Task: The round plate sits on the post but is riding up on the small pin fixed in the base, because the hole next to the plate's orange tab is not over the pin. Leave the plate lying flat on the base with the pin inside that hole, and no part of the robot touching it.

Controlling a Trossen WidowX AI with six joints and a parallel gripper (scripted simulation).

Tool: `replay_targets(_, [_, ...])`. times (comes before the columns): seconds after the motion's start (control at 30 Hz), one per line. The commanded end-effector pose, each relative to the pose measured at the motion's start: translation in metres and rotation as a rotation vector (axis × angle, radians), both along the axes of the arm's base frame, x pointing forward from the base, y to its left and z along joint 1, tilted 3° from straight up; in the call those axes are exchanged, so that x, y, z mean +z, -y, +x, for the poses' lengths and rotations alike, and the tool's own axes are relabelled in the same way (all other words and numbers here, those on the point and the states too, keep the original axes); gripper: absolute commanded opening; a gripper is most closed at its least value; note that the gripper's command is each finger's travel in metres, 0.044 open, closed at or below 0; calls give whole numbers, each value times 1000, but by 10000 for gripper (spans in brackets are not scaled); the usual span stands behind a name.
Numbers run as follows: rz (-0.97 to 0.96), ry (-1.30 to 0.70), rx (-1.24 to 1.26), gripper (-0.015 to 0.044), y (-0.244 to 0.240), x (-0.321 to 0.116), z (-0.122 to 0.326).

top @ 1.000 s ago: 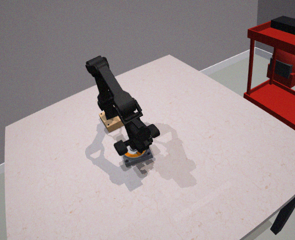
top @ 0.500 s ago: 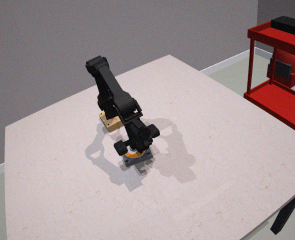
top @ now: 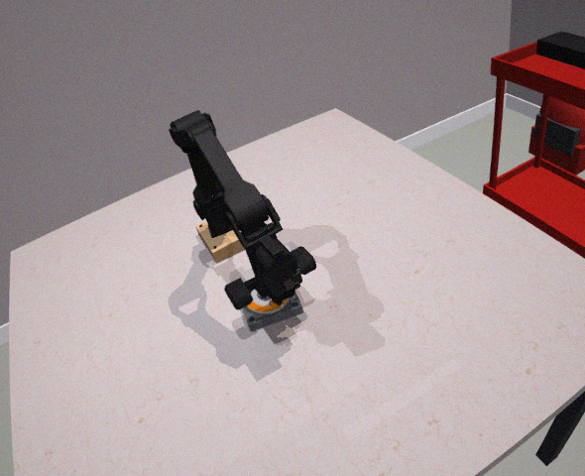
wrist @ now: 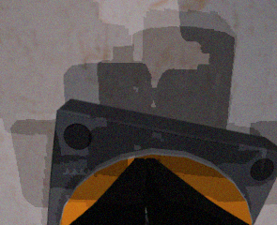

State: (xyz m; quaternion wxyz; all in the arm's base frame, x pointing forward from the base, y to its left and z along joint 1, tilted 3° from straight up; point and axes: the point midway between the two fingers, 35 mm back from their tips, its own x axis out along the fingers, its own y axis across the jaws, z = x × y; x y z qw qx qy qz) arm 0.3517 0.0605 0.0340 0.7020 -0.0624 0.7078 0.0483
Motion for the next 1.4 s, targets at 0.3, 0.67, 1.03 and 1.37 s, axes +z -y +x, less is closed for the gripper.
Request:
replay_targets(0.3, [-16,-1,-8,0,11,-1,2])
replay_targets(0.67, [-17,-1,-8,0,17,0,2])
replay_targets(1.03, [-18,-1,-8,0,24,0,0])
replay_targets(1.37, [-18,-1,-8,0,32,2,-3])
